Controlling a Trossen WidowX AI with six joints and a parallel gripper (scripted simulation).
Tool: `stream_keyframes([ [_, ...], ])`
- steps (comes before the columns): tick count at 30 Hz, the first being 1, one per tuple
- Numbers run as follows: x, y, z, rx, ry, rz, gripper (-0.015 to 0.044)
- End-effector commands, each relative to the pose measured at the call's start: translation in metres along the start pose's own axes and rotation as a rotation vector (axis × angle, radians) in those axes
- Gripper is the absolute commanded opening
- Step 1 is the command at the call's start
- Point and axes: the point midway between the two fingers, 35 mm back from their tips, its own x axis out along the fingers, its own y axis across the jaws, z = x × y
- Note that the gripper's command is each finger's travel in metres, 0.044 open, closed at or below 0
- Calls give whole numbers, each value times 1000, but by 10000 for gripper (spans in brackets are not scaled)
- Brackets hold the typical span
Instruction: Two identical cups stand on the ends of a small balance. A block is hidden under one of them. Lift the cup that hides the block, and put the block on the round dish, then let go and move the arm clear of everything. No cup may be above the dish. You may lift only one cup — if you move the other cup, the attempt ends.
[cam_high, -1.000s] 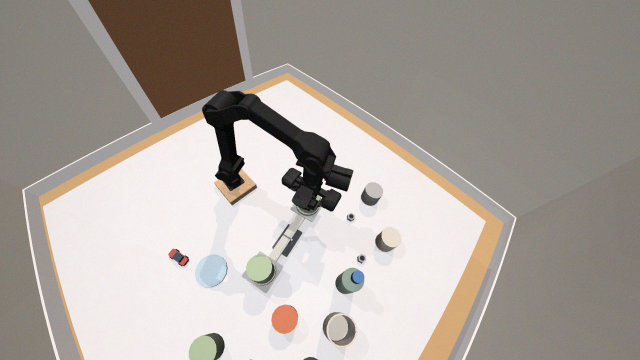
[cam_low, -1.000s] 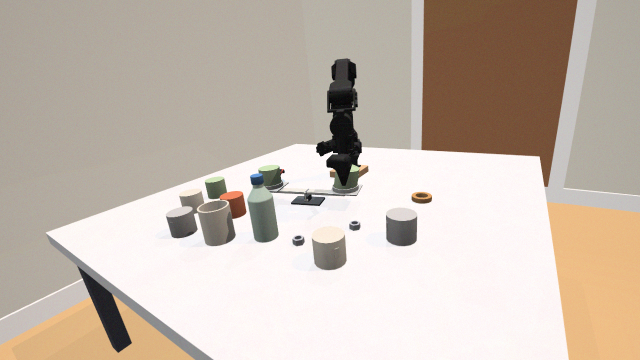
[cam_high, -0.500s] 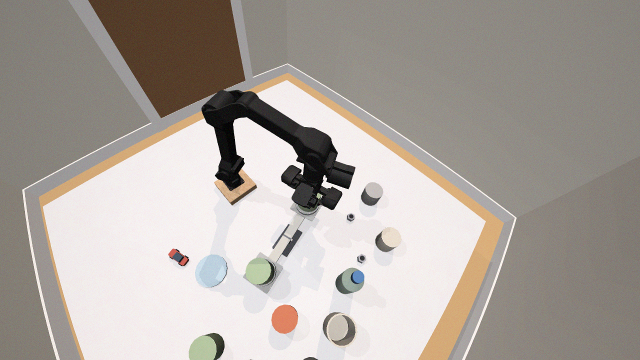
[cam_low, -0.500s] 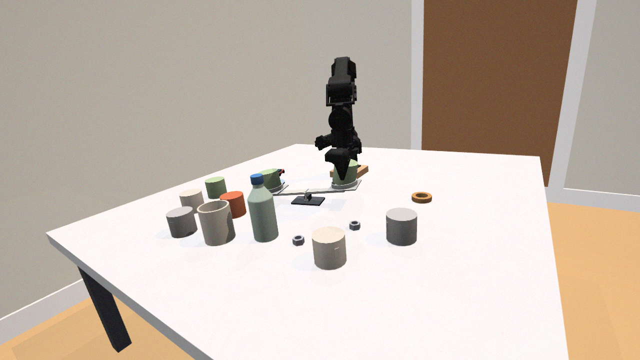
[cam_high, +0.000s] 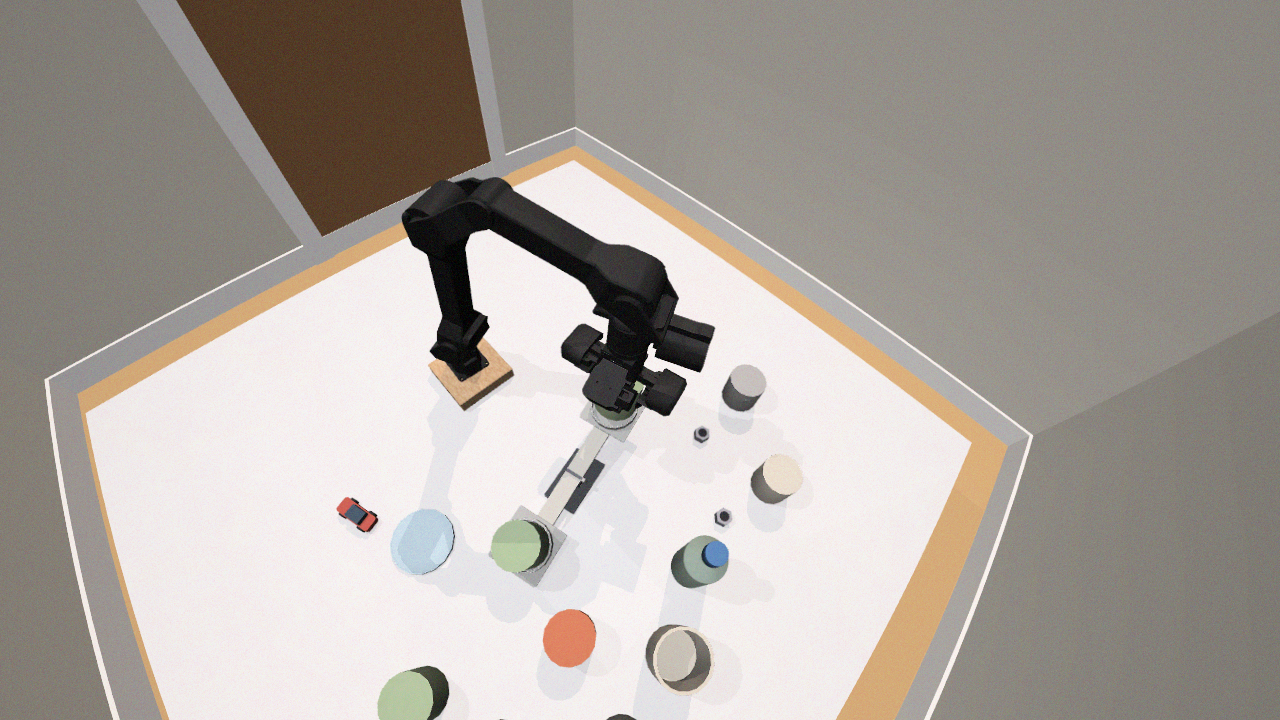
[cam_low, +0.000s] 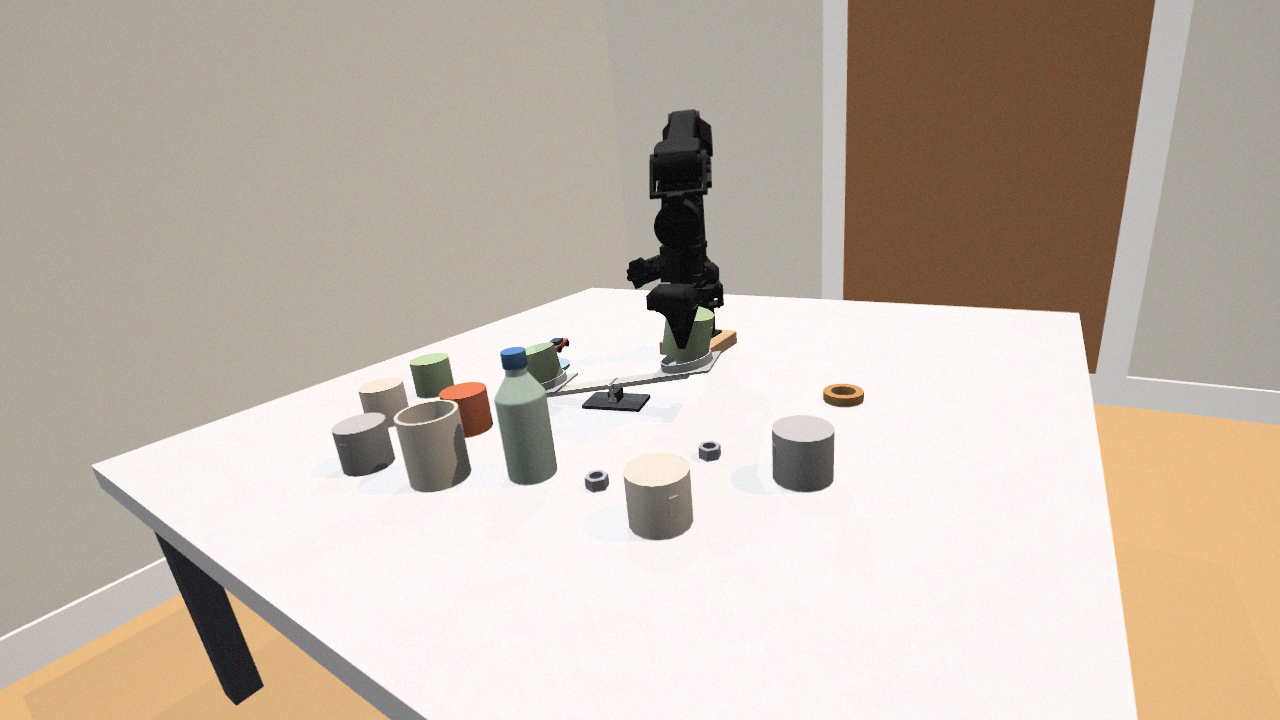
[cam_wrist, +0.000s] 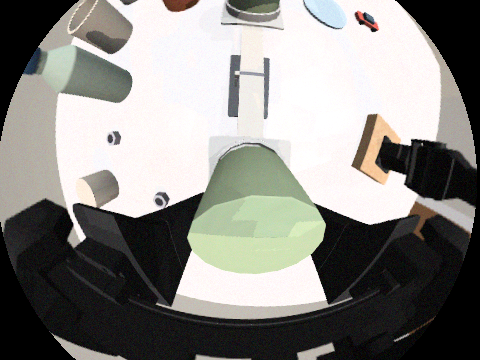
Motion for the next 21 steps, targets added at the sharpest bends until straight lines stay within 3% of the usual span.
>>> stream_keyframes([
  [1, -11, 4, -7, -7, 25, 26, 0],
  [21, -37, 1, -6, -7, 25, 26, 0],
])
